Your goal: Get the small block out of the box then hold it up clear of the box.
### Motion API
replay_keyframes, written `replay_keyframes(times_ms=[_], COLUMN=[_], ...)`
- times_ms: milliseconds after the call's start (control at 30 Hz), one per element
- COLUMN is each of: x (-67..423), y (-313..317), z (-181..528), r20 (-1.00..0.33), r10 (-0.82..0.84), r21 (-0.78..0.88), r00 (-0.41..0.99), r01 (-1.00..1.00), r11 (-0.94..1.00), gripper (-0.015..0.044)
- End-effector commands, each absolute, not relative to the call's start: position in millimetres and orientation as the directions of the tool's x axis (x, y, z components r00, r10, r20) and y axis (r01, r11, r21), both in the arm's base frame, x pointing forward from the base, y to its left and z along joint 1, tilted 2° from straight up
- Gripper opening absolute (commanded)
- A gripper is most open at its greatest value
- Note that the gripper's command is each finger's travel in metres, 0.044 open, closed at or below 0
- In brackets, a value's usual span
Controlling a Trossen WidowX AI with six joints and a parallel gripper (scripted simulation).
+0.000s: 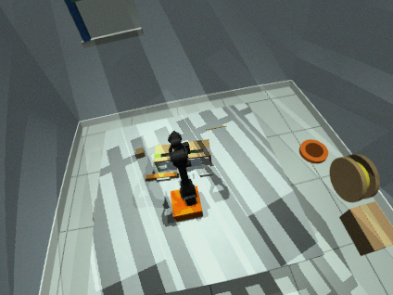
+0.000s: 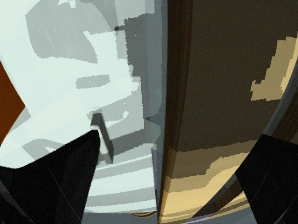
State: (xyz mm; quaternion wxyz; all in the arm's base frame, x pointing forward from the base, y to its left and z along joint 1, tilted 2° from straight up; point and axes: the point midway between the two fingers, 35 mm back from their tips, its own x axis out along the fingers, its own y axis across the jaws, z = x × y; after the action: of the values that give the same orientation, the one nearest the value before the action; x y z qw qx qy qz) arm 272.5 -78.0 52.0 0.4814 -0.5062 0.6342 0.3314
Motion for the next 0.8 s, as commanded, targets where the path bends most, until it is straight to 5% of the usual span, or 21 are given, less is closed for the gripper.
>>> replay_keyframes(times_ms=[0,767], x=[268.0,254.9], y=[-88.8,-135.5], z=[49.5,49.6], r20=[-0.944,-0.942], r10=[-0.329,-0.333], r21=[-0.063,-0.063], r00=[-0.032,-0.033], r01=[-0.96,-0.96], r11=[0.274,0.274], gripper=[0.04,0.04])
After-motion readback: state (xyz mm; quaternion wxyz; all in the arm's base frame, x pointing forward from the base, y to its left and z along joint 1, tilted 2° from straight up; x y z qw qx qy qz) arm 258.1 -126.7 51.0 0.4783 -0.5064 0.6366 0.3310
